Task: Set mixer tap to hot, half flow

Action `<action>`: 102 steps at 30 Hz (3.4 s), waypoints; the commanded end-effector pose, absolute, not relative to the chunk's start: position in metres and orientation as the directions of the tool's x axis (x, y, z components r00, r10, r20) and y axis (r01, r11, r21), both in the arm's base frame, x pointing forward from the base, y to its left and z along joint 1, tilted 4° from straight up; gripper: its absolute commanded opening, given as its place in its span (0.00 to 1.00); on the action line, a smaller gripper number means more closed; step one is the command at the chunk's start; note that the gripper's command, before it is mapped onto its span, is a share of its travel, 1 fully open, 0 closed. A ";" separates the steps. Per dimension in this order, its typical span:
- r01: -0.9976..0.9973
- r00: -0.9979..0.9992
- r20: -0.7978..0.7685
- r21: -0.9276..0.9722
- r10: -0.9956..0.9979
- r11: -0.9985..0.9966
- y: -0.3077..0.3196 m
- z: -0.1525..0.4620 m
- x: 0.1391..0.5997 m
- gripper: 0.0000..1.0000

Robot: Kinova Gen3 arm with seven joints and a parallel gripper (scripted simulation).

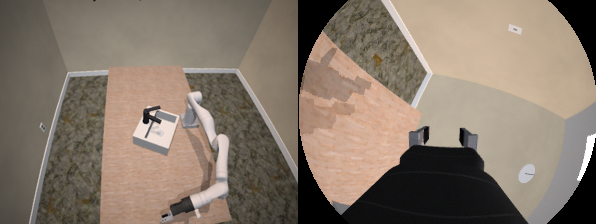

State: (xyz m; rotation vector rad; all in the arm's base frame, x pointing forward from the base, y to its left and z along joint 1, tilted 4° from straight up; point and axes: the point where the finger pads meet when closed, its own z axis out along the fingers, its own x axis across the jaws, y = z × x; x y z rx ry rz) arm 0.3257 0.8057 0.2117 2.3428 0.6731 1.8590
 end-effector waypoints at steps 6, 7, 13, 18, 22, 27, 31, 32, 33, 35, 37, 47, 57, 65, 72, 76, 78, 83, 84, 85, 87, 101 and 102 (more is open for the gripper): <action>0.289 0.169 0.910 0.322 0.379 -0.902 0.806 0.214 0.326 1.00; 0.289 0.169 0.910 0.322 0.379 -0.902 0.806 0.214 0.326 1.00; 0.289 0.169 0.910 0.322 0.379 -0.902 0.806 0.214 0.326 1.00; 0.289 0.169 0.910 0.322 0.379 -0.902 0.806 0.214 0.326 1.00; 0.281 0.171 0.912 0.317 0.372 -0.906 0.803 0.219 0.328 1.00; 0.233 0.185 0.925 0.286 0.331 -0.930 0.785 0.251 0.344 1.00; 0.151 0.208 0.943 0.230 0.258 -0.961 0.750 0.300 0.369 1.00; 0.124 0.216 0.948 0.211 0.234 -0.970 0.738 0.315 0.377 1.00; 0.124 0.216 0.948 0.211 0.234 -0.970 0.738 0.315 0.377 1.00; 0.094 0.224 0.952 0.190 0.206 -0.977 0.724 0.331 0.385 1.00; 0.027 0.243 0.959 0.141 0.144 -0.990 0.690 0.364 0.401 1.00; -0.320 0.327 0.923 -0.095 -0.204 -0.943 0.519 0.454 0.447 1.00; -0.593 0.371 0.778 -0.222 -0.507 -0.774 0.338 0.482 0.456 1.00; -0.769 0.374 0.585 -0.237 -0.719 -0.593 0.183 0.454 0.426 1.00; -0.843 0.362 0.458 -0.210 -0.812 -0.495 0.133 0.424 0.399 1.00; -0.880 0.350 0.376 -0.183 -0.858 -0.439 0.109 0.404 0.380 1.00; -0.894 0.343 0.337 -0.168 -0.877 -0.415 0.099 0.395 0.370 1.00; -0.894 0.343 0.337 -0.168 -0.877 -0.415 0.099 0.395 0.370 1.00; -0.894 0.343 0.337 -0.168 -0.877 -0.415 0.099 0.395 0.370 1.00; -0.894 0.343 0.337 -0.168 -0.877 -0.415 0.099 0.395 0.370 1.00; -0.907 0.336 0.300 -0.153 -0.893 -0.393 0.091 0.386 0.361 1.00; -0.917 0.329 0.266 -0.138 -0.906 -0.373 0.084 0.378 0.352 1.00; -0.917 0.329 0.266 -0.138 -0.906 -0.373 0.084 0.378 0.352 1.00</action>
